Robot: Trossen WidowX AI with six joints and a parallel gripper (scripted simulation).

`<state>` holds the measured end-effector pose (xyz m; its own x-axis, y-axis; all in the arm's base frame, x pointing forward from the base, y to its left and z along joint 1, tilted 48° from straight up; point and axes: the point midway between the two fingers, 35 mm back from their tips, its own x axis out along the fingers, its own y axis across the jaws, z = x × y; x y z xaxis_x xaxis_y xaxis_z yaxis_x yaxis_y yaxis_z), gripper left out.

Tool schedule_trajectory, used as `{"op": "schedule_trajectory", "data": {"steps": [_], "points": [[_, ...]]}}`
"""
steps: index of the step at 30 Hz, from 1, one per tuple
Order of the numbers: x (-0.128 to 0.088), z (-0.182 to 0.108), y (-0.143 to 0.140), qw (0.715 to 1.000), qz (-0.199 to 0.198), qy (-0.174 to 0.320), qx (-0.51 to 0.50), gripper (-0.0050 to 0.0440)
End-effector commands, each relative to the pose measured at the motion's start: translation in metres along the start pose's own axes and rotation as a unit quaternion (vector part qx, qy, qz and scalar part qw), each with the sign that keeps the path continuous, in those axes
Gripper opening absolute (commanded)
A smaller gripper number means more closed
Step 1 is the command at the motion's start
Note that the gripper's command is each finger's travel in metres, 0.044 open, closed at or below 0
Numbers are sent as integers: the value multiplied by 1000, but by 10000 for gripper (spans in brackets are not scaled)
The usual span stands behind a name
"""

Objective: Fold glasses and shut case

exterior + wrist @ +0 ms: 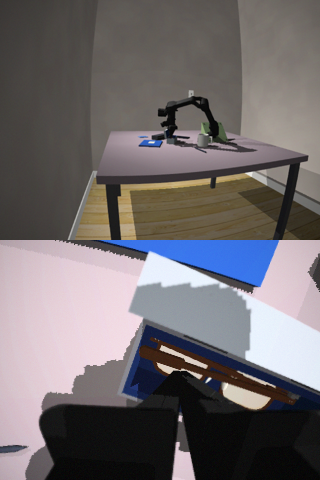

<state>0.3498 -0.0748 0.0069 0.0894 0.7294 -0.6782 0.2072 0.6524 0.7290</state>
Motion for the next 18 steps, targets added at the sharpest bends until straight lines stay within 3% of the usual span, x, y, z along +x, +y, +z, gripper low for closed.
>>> {"op": "schedule_trajectory", "data": {"steps": [1, 18], "points": [[1, -1, 0, 1000, 2, 0, -1, 0], [1, 9, 19, 1000, 2, 0, -1, 0]]}}
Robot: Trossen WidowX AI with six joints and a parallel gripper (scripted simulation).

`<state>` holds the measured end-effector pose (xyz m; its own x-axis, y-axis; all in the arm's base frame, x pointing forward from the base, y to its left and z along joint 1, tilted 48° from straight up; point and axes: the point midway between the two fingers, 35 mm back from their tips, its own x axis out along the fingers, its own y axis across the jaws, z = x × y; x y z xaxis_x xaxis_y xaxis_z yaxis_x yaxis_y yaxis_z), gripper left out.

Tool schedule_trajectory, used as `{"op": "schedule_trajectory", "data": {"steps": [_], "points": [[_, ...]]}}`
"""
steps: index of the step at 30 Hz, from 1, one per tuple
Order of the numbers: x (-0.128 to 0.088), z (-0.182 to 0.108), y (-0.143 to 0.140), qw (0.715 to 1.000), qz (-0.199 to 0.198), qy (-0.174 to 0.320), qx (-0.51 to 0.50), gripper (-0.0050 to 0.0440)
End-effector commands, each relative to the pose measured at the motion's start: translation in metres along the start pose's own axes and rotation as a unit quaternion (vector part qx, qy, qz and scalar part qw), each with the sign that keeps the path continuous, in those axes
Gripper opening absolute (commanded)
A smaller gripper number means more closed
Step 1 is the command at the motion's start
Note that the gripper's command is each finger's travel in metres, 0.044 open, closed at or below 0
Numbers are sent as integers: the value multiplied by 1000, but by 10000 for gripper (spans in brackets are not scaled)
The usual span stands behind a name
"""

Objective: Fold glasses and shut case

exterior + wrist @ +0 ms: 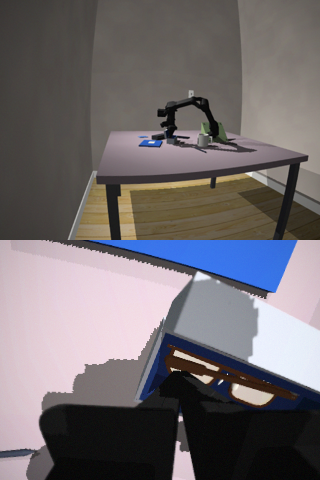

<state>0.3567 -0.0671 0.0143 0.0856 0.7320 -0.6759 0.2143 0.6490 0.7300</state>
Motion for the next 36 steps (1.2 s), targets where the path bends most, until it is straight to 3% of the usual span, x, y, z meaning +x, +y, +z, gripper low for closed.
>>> {"op": "schedule_trajectory", "data": {"steps": [1, 36], "points": [[-1, 5, 8, 1000, 1, -2, -5, 0], [-1, 13, 27, 1000, 1, -2, -5, 0]]}}
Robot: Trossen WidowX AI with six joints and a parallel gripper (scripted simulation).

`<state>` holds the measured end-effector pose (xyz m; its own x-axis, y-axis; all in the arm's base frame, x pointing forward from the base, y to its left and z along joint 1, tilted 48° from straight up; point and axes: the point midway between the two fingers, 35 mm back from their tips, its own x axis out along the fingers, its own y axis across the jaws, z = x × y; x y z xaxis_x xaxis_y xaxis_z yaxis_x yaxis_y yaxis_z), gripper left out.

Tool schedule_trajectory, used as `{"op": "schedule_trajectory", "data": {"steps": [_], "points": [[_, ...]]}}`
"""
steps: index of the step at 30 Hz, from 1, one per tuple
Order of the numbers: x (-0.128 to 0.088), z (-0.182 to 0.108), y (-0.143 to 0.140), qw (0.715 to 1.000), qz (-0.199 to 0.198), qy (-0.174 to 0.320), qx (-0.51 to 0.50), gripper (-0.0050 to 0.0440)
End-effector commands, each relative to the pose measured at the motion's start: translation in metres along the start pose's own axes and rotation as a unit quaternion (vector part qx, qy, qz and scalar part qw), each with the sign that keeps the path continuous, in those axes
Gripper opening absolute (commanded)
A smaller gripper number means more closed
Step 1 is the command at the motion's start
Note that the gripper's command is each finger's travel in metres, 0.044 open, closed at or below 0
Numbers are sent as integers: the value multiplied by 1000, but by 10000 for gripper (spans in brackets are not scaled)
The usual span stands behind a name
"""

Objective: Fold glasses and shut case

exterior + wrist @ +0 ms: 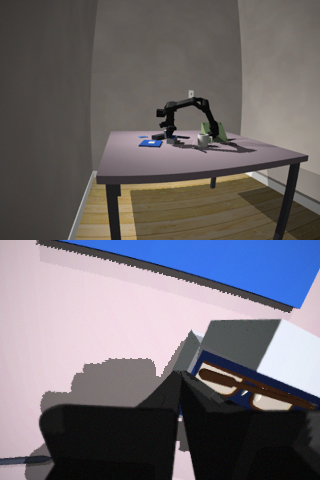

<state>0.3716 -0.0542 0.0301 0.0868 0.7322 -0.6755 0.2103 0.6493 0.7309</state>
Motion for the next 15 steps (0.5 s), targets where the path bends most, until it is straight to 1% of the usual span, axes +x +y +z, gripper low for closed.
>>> {"op": "schedule_trajectory", "data": {"steps": [1, 5, 11, 15], "points": [[-1, 3, 4, 1000, 0, -2, -3, 0], [-1, 3, 6, 1000, 0, -2, -3, 0], [-15, -11, -28, 1000, 0, -1, -2, 0], [-15, -20, -52, 1000, 0, -2, -3, 0]]}}
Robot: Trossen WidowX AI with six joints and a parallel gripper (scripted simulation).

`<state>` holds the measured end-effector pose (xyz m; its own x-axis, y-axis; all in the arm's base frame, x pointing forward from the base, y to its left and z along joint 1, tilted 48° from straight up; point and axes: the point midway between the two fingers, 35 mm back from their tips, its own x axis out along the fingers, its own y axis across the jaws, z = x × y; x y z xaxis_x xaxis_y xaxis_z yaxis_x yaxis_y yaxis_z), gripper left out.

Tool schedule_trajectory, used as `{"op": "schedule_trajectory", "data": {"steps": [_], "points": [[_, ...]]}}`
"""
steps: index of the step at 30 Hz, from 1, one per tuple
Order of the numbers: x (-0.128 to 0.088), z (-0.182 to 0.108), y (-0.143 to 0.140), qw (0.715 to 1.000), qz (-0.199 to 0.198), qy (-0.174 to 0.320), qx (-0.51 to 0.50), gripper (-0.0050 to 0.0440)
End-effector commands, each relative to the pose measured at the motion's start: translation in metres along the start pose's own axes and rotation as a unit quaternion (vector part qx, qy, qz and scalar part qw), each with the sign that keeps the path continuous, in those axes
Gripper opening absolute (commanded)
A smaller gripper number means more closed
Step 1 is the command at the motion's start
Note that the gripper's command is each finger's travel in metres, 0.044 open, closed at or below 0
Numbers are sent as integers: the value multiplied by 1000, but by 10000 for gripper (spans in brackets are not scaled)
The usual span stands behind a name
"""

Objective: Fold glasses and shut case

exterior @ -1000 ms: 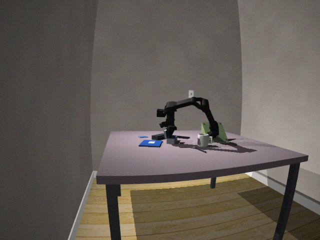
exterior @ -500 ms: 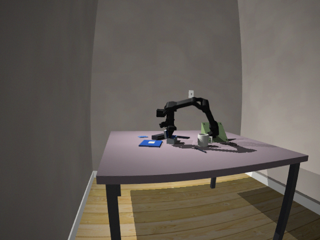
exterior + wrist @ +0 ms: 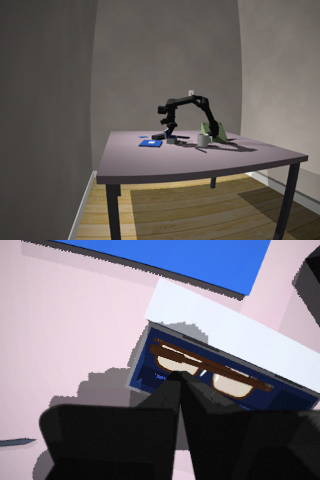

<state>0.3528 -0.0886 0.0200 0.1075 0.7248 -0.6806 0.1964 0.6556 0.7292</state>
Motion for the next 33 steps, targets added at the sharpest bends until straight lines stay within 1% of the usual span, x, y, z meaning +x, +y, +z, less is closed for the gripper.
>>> {"op": "schedule_trajectory", "data": {"steps": [1, 2, 5, 7, 10, 22, 24, 33], "points": [[5, -13, -25, 1000, 2, 9, 5, 0], [5, -17, -34, 1000, 2, 9, 5, 0], [5, -23, -48, 1000, 2, 9, 5, 0], [5, -23, -48, 1000, 2, 9, 5, 0], [3, -28, -61, 1000, 2, 9, 5, 0], [-8, -38, -84, 1000, 2, 9, 5, 0], [-8, -38, -84, 1000, 2, 9, 5, 0], [-9, -46, -104, 1000, 2, 9, 5, 0]]}}
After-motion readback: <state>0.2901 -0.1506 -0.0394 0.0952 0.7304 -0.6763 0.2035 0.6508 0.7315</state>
